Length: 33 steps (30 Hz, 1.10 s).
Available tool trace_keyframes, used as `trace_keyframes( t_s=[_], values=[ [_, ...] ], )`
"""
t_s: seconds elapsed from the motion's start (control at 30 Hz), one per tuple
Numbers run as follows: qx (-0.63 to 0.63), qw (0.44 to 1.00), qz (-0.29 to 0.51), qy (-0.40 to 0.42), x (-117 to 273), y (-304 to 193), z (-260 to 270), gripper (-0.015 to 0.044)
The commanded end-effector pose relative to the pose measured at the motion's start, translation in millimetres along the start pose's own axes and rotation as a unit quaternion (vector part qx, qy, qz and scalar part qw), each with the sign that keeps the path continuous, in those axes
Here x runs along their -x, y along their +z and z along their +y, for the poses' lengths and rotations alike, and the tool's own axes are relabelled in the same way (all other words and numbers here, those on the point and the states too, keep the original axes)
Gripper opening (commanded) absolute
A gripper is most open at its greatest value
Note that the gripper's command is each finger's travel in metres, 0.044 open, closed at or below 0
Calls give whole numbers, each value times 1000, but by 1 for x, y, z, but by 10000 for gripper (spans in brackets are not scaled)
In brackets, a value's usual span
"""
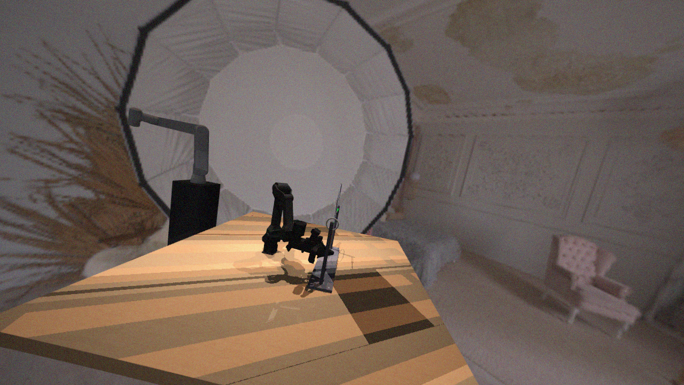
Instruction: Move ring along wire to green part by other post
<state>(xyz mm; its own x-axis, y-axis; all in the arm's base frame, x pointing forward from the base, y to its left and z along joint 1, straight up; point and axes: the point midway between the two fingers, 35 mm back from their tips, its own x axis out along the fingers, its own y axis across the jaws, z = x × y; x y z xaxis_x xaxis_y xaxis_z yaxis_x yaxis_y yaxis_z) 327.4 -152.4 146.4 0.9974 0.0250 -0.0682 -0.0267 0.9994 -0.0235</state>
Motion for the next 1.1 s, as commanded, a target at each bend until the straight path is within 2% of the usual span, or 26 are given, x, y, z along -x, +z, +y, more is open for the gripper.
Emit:
trace_keyframes(
  t_s=[0.0, 1.07],
  values=[
    [-3, 1000, 0, -3, 0, 2, -1, -150],
    [-5, 1000, -1, -2, 0, 2, 19, -150]
  ],
)
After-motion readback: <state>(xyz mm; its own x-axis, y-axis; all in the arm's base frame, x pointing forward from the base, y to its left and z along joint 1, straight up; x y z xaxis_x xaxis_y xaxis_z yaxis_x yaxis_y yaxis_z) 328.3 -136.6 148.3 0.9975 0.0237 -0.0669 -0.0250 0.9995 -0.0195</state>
